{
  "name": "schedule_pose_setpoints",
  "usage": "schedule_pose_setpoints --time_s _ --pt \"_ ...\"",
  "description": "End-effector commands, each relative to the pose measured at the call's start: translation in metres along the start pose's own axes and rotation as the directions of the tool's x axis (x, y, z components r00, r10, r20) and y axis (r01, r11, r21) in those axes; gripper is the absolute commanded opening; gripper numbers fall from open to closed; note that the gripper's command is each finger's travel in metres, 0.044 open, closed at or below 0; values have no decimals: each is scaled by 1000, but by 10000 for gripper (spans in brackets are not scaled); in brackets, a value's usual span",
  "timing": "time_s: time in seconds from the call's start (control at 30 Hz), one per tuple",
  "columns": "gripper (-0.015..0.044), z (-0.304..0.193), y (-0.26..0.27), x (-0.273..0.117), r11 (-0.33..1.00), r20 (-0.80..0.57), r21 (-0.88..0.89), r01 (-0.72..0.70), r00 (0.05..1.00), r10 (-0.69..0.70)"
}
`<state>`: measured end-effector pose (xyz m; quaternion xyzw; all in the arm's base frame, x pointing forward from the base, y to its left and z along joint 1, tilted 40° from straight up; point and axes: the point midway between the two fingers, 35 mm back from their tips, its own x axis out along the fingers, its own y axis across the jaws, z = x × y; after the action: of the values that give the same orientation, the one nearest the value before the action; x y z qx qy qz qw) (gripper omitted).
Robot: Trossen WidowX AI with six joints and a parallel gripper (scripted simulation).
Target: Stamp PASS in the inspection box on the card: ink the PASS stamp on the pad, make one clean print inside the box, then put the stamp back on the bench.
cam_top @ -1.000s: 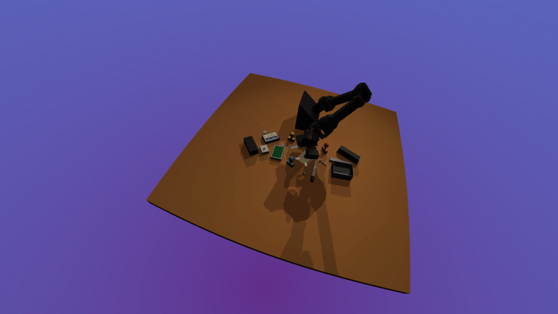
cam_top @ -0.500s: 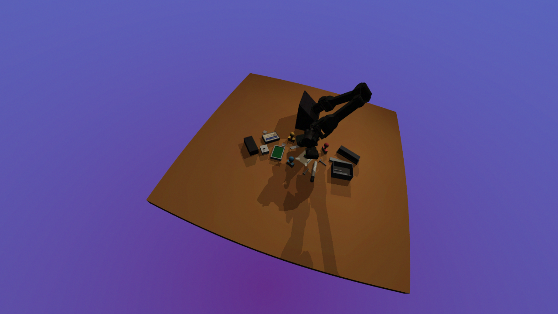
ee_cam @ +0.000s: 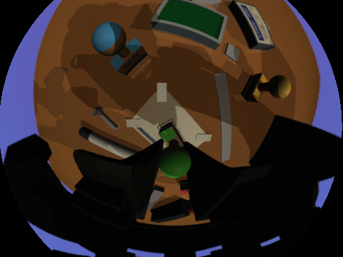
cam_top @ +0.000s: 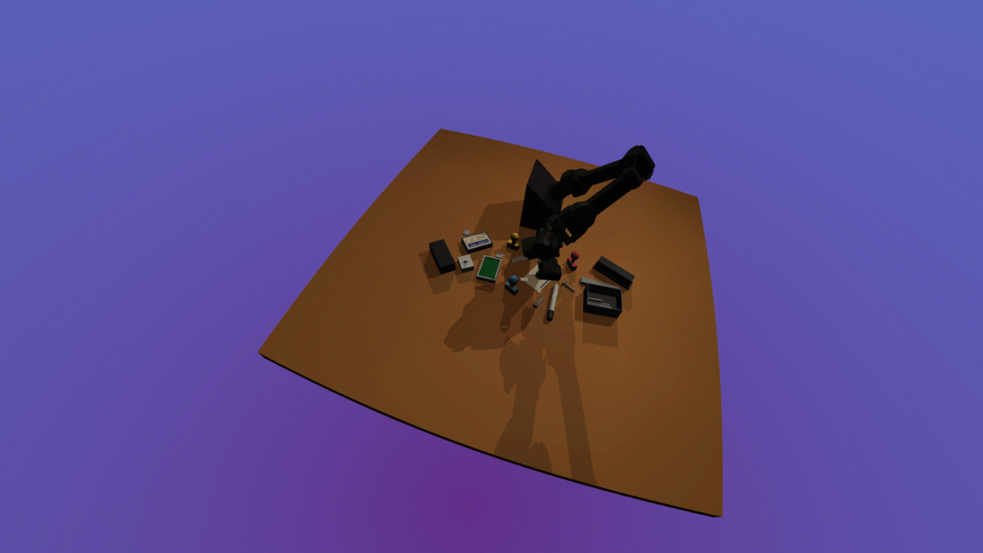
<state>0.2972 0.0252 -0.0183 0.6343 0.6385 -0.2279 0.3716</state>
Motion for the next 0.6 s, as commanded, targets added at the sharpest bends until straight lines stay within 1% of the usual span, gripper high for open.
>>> schedule_pose_setpoints --time_s 0.0,0.57 --pt "0 -1 1 -1 1000 -3 0 -3 1000 3" --pt "0 -1 1 -9 1000 -2 0 -3 1000 3"
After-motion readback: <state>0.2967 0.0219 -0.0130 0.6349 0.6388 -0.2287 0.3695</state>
